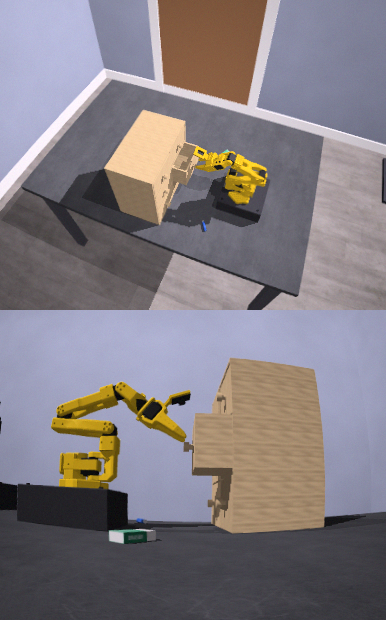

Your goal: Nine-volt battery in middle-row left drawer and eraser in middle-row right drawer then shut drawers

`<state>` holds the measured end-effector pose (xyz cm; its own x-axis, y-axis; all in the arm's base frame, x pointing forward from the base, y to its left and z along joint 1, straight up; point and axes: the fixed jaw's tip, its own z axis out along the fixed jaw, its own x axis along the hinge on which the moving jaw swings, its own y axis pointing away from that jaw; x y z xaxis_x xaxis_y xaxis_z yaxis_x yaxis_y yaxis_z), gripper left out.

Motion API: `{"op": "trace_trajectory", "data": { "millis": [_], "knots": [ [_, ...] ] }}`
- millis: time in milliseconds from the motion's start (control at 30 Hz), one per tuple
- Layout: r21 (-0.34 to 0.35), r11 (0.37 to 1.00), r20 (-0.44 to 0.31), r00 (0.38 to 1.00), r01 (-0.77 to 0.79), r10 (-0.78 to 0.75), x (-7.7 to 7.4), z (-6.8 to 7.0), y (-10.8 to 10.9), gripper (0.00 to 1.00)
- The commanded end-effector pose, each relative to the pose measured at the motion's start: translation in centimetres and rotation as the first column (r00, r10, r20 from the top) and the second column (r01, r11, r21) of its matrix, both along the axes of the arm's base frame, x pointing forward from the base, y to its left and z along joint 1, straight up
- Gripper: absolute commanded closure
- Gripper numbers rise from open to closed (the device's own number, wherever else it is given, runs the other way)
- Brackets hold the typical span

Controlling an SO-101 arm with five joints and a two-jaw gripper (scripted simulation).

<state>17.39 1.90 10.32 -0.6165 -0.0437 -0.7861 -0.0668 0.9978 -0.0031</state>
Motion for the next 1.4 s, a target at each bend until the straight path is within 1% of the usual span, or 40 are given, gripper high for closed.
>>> {"op": "trace_trajectory", "data": {
  "millis": [0, 167, 233, 467, 800, 1033, 1267, 1367],
  "knots": [
    [-0.012, 1.0, -0.017, 1.0, -0.016, 0.016, -1.0, 0.3, 0.1, 0.79],
    [-0.022, 0.999, -0.044, 0.999, -0.026, 0.025, -2.2, 0.3, 0.0, 0.79],
    [-0.022, 0.999, -0.044, 0.999, -0.026, 0.025, -2.2, 0.3, 0.0, 0.79],
    [-0.035, 0.999, -0.08, 0.996, -0.039, 0.036, -3.8, 0.1, -0.1, 0.79],
    [-0.035, 0.999, -0.08, 0.996, -0.039, 0.036, -3.8, 0.1, -0.1, 0.79],
    [-0.04, 0.998, -0.225, 0.974, -0.046, 0.036, -2.9, -1.7, 0.0, 0.79],
    [-0.044, 0.998, -0.366, 0.93, -0.054, 0.034, -2.5, -4.0, 0.0, 0.79],
    [-0.045, 0.998, -0.372, 0.928, -0.055, 0.034, -2.5, -4.1, 0.0, 0.79]
  ]
}}
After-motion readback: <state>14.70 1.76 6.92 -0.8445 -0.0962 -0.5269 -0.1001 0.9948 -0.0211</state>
